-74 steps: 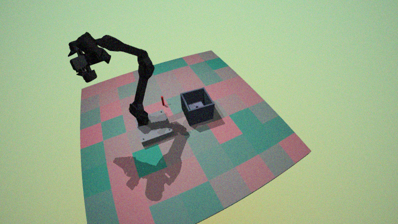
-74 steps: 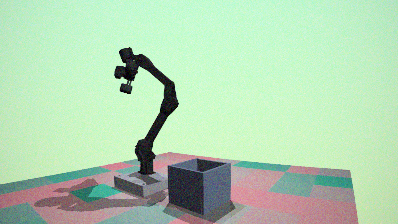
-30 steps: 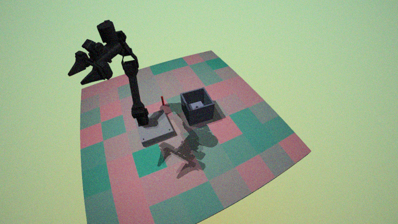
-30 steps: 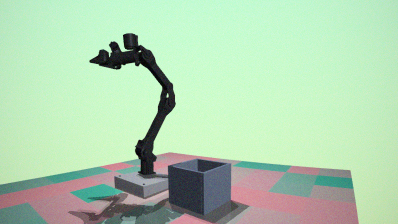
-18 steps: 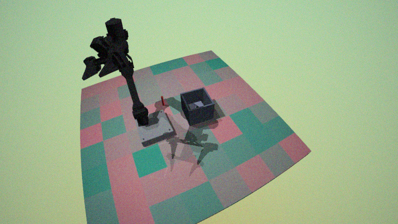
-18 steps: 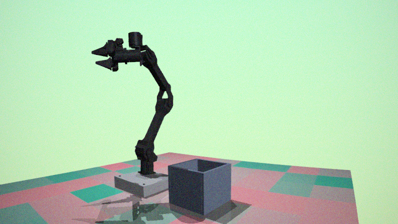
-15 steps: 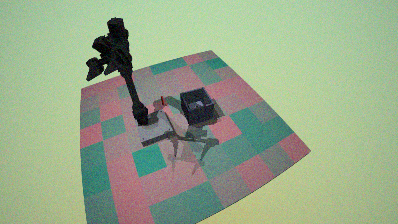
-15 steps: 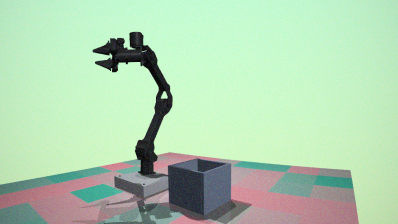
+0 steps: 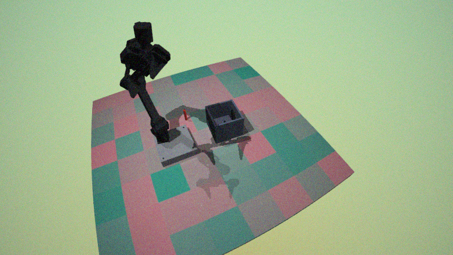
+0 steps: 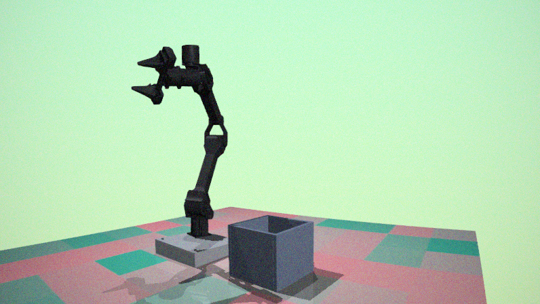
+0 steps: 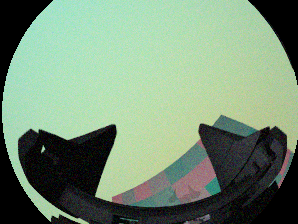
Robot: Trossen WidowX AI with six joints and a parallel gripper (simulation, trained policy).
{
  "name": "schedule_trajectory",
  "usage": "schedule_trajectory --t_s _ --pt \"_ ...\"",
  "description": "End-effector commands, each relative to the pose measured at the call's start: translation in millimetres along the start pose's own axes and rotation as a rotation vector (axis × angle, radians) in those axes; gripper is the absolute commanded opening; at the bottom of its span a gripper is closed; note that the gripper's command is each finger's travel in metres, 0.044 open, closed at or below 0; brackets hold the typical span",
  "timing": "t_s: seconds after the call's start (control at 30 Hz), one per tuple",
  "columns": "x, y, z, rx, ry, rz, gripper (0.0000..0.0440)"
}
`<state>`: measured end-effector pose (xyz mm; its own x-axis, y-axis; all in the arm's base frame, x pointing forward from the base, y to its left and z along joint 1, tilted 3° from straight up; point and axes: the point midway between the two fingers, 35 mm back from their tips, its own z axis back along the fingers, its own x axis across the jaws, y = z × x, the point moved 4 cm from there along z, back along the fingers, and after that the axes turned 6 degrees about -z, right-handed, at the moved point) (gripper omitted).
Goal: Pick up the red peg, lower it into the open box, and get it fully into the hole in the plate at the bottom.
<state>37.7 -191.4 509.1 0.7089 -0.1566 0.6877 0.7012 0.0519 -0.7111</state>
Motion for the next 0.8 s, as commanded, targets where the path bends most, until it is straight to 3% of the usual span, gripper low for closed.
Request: schedule_trajectory --t_s 0.0,0.77 --pt "7 17 1 0.078 -0.049 -0.067 0.0440" --pt "38 107 39 0.575 -0.200 -0.396 0.0440"
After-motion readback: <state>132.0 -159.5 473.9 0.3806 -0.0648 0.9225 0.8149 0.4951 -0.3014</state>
